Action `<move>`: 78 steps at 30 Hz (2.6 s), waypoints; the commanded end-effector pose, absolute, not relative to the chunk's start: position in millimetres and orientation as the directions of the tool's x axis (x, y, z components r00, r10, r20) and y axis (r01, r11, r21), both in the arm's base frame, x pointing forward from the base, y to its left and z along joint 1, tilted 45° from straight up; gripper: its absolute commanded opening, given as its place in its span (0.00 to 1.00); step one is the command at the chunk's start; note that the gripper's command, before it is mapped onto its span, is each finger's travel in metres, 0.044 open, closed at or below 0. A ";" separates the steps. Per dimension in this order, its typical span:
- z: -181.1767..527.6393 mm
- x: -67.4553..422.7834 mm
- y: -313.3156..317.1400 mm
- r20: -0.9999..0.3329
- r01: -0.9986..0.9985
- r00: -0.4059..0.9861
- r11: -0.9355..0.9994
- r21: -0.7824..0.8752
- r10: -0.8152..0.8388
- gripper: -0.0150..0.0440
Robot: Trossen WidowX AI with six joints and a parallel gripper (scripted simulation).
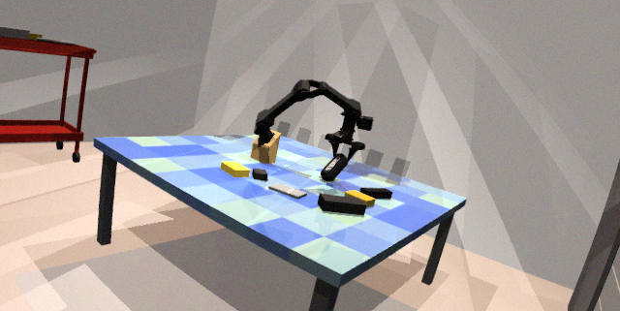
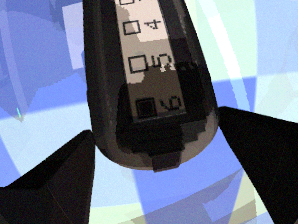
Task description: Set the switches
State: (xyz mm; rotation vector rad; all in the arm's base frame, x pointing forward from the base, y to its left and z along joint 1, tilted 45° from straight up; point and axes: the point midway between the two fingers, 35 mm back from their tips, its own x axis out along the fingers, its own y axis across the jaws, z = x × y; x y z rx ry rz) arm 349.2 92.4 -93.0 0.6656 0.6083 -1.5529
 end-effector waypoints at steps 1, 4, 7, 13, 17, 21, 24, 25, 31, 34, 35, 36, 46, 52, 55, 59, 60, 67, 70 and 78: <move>-85.5 349.6 91.7 -0.721 0.996 -0.051 -0.083 0.009 -0.691 0.82; -83.1 349.6 91.4 -0.721 0.996 -0.051 -0.083 0.009 -0.691 0.82; -80.7 349.5 91.1 -0.721 0.996 -0.051 -0.083 0.009 -0.691 0.82; -75.9 349.4 90.3 -0.721 0.996 -0.052 -0.083 0.009 -0.691 0.82; -72.8 349.3 89.6 -0.721 0.996 -0.052 -0.083 0.008 -0.691 0.82; -69.6 349.2 88.9 -0.721 0.996 -0.052 -0.083 0.008 -0.691 0.82; -67.3 349.2 88.3 -0.721 0.996 -0.052 -0.083 0.008 -0.691 0.82; -66.5 349.2 88.1 -0.721 0.996 -0.052 -0.083 0.008 -0.691 0.82; -61.9 349.0 86.8 -0.720 0.996 -0.052 -0.083 0.008 -0.692 0.82; -59.5 348.9 86.0 -0.720 0.996 -0.052 -0.083 0.008 -0.692 0.82; -58.8 348.9 85.8 -0.720 0.996 -0.052 -0.083 0.008 -0.692 0.82; -58.0 348.9 85.5 -0.720 0.996 -0.052 -0.083 0.008 -0.692 0.82; -50.5 348.6 82.7 -0.720 0.996 -0.052 -0.083 0.008 -0.692 0.82; -46.0 348.4 80.7 -0.720 0.996 -0.052 -0.083 0.008 -0.692 0.82; -43.8 348.3 79.7 -0.720 0.996 -0.052 -0.083 0.008 -0.692 0.82; -40.9 348.1 78.3 -0.720 0.996 -0.052 -0.083 0.008 -0.692 0.82; -40.2 348.1 77.9 -0.720 0.996 -0.052 -0.083 0.008 -0.692 0.82; -35.2 347.8 75.2 -0.720 0.996 -0.053 -0.083 0.007 -0.692 0.82; -33.1 347.7 73.9 -0.719 0.996 -0.053 -0.083 0.007 -0.693 0.82; -27.6 347.4 70.5 -0.719 0.997 -0.053 -0.083 0.007 -0.693 0.82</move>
